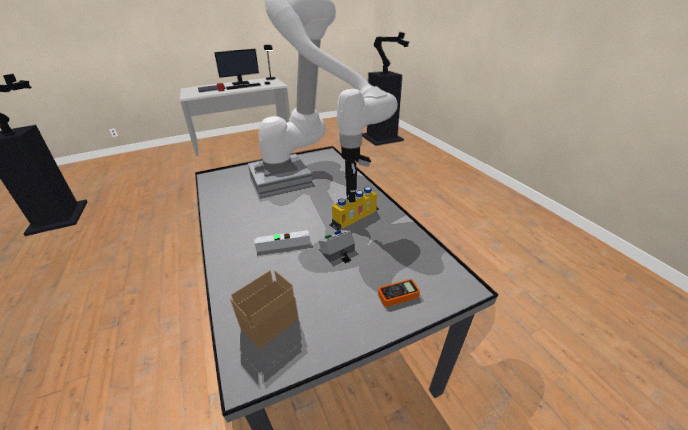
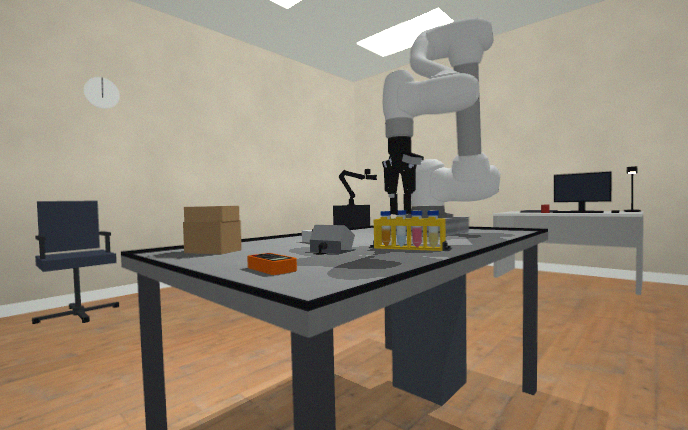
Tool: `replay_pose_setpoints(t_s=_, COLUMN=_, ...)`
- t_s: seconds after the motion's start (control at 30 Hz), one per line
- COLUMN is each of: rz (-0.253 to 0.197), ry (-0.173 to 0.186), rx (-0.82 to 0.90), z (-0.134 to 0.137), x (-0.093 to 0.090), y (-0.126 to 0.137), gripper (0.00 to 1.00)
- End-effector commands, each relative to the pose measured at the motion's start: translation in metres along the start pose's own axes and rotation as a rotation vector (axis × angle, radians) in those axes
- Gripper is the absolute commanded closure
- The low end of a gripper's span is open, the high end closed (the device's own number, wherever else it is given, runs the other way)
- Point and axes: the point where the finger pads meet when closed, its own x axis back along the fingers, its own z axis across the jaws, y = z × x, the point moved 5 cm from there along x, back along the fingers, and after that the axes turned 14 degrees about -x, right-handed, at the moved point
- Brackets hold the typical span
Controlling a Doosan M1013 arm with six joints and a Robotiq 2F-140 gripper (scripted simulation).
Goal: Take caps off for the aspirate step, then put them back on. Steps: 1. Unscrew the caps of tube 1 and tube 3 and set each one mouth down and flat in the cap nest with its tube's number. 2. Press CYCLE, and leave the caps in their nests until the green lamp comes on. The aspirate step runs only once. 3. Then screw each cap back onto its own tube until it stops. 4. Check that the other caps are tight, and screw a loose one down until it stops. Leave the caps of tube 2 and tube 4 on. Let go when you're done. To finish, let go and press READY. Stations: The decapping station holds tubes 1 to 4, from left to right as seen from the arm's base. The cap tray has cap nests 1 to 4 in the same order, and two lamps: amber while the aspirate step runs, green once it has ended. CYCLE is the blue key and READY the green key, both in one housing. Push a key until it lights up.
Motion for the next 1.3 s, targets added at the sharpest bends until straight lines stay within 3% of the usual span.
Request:
replay_pose_setpoints(t_s=0.0, rz=0.001, ry=0.001, rx=0.0, z=0.0002, x=0.0006, y=-0.0003, gripper=0.59)
replay_pose_setpoints(t_s=0.13, rz=0.001, ry=0.001, rx=0.0, z=0.0002, x=0.0006, y=-0.0003, gripper=0.59)
replay_pose_setpoints(t_s=0.33, rz=0.001, ry=0.001, rx=0.24, z=0.0001, x=0.0008, y=-0.0004, gripper=0.59)
replay_pose_setpoints(t_s=0.4, rz=0.001, ry=0.001, rx=0.24, z=0.0001, x=0.0008, y=-0.0004, gripper=0.59)
replay_pose_setpoints(t_s=0.9, rz=0.0, ry=0.001, rx=0.84, z=0.0, x=0.0008, y=-0.0004, gripper=0.59)
replay_pose_setpoints(t_s=0.97, rz=0.0, ry=0.001, rx=0.84, z=0.0, x=0.0008, y=-0.0004, gripper=0.59)
replay_pose_setpoints(t_s=1.13, rz=0.0, ry=0.001, rx=1.04, z=0.0002, x=0.0008, y=-0.0003, gripper=0.59)
replay_pose_setpoints(t_s=1.27, rz=0.0, ry=0.001, rx=1.047, z=0.0002, x=0.0008, y=-0.0003, gripper=0.59)
